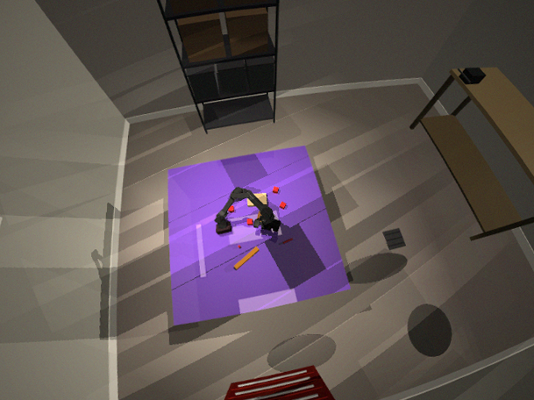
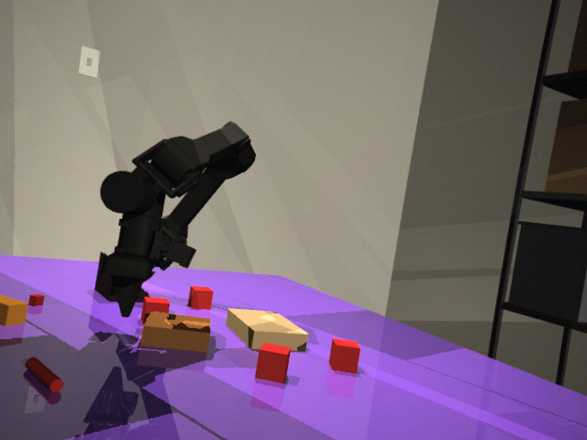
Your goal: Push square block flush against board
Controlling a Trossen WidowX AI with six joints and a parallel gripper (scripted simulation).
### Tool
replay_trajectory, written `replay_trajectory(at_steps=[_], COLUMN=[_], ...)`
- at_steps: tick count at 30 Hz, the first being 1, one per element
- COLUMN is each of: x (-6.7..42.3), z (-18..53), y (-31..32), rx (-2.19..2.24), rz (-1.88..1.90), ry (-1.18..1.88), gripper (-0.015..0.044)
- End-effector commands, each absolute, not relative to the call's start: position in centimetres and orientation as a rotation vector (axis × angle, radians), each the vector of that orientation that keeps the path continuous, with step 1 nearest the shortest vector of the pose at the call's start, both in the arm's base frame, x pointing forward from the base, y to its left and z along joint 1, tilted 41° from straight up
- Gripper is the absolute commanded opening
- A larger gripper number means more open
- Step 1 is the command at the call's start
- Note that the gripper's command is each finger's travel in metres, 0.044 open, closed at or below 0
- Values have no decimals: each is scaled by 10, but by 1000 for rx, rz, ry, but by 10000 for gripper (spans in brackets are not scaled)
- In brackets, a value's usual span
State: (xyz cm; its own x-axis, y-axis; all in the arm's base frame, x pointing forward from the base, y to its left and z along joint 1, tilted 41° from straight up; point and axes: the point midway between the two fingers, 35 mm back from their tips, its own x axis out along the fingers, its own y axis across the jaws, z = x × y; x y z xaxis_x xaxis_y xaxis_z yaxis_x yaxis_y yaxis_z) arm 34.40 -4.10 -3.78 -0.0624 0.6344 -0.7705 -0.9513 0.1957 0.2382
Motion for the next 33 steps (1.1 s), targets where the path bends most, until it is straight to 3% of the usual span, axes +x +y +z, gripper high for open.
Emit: replay_trajectory(at_steps=[1, 33], x=[336, 343], z=[-60, -50], y=[-18, -6], rx=[-423, -424], rz=[1392, 1391], ry=[932, 933], gripper=[0, 0])
